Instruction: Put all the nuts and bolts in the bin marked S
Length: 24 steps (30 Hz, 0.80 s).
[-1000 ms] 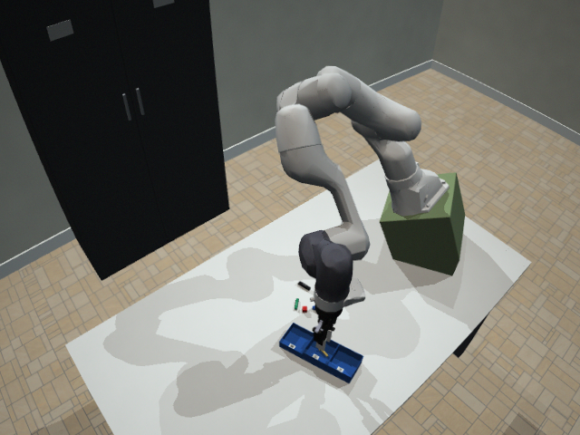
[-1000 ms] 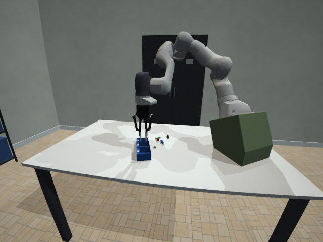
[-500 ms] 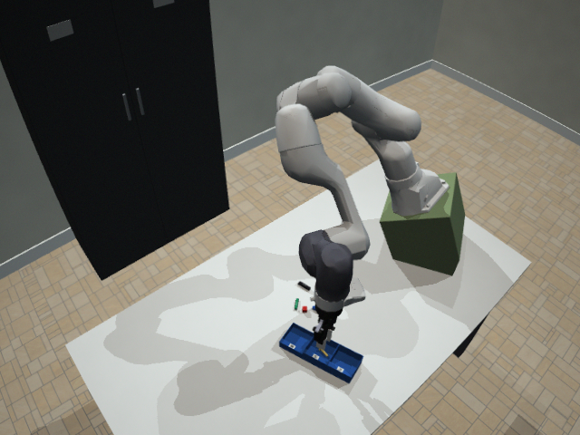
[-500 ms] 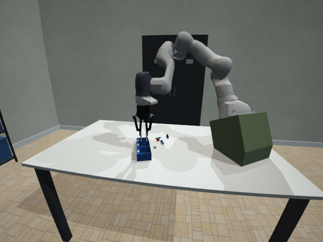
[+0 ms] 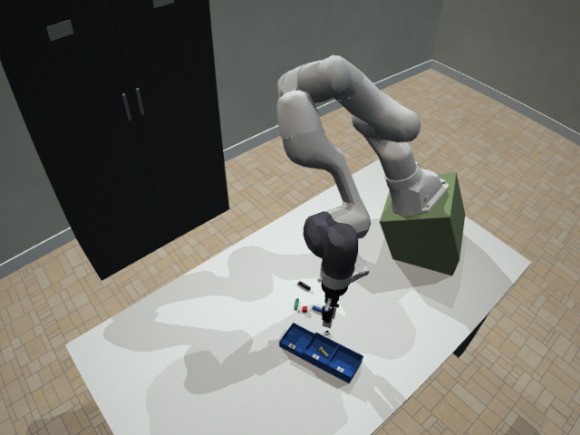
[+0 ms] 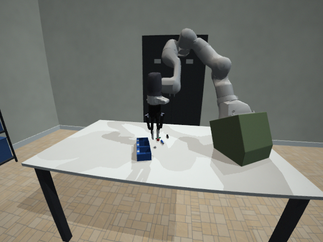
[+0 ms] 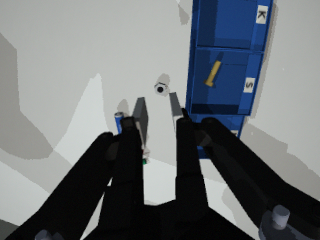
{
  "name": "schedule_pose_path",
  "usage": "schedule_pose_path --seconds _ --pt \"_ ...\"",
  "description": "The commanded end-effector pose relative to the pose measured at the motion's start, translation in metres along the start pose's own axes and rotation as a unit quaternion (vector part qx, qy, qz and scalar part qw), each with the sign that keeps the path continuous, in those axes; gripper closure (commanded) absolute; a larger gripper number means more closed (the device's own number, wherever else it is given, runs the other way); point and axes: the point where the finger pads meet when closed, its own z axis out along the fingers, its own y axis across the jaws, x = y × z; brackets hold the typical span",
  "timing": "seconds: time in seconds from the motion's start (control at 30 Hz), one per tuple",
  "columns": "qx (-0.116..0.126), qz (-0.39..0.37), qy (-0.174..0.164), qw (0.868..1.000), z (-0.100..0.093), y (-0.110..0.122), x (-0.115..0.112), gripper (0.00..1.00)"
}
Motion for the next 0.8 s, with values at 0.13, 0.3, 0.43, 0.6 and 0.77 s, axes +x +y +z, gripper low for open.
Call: schedule_pose_path --seconds 0.13,0.3,0.43,0.6,0.77 --pt "-0.012 -0.028 0.006 1.0 -0.0023 -0.001 0.0015 0.81" --pt "-0.012 -0.028 0.006 1.0 -0.0023 0.0009 0.0022 0.81" --pt "-0.012 -0.028 0.006 1.0 -0.0024 0.0019 0.0023 0.81" --pt "-0.012 -0.028 0.006 1.0 -0.0024 0.0025 0.0023 0.81" --pt "-0.012 -0.028 0.006 1.0 -0.0024 0.0027 0.0024 0.81"
